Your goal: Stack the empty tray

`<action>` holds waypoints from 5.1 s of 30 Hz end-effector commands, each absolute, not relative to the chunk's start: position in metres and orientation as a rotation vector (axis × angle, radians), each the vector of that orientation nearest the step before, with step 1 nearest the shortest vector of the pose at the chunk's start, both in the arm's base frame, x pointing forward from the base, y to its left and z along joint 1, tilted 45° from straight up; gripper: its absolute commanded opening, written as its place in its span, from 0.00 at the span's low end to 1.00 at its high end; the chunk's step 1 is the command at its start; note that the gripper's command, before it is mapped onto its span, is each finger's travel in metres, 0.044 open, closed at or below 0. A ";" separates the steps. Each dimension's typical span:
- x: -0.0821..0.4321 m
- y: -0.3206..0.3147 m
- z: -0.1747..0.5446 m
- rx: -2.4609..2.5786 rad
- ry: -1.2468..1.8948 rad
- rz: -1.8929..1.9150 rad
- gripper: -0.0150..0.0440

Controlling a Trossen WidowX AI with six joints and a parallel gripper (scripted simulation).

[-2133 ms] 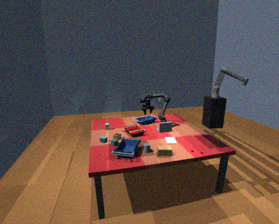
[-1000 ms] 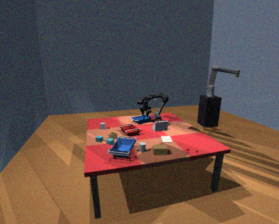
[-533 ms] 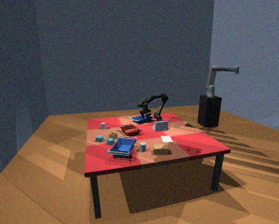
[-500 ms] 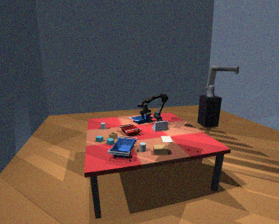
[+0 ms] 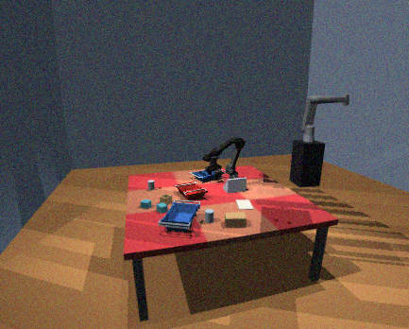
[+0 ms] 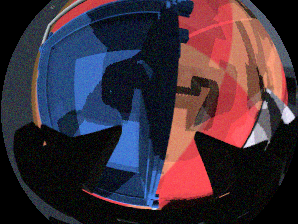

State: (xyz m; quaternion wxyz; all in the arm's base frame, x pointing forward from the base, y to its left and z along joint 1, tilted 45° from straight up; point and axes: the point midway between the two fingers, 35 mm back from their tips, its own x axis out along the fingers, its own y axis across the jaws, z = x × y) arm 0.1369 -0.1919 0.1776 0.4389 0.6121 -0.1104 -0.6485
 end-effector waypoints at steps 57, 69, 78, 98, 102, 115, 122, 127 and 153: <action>0.138 -0.171 0.195 1.533 -0.261 -1.612 0.25; 0.129 -0.142 0.226 1.528 -0.262 -1.609 0.25; 0.130 -0.138 0.242 1.527 -0.264 -1.607 0.25; 0.139 -0.137 0.282 1.528 -0.264 -1.606 0.25; 0.139 -0.137 0.282 1.528 -0.264 -1.606 0.25; 0.139 -0.137 0.282 1.528 -0.264 -1.606 0.25; 0.158 -0.130 0.278 1.490 -0.180 -1.598 0.25; 0.175 -0.123 0.274 1.453 -0.105 -1.589 0.25; 0.254 -0.064 0.244 1.216 0.240 -1.514 0.25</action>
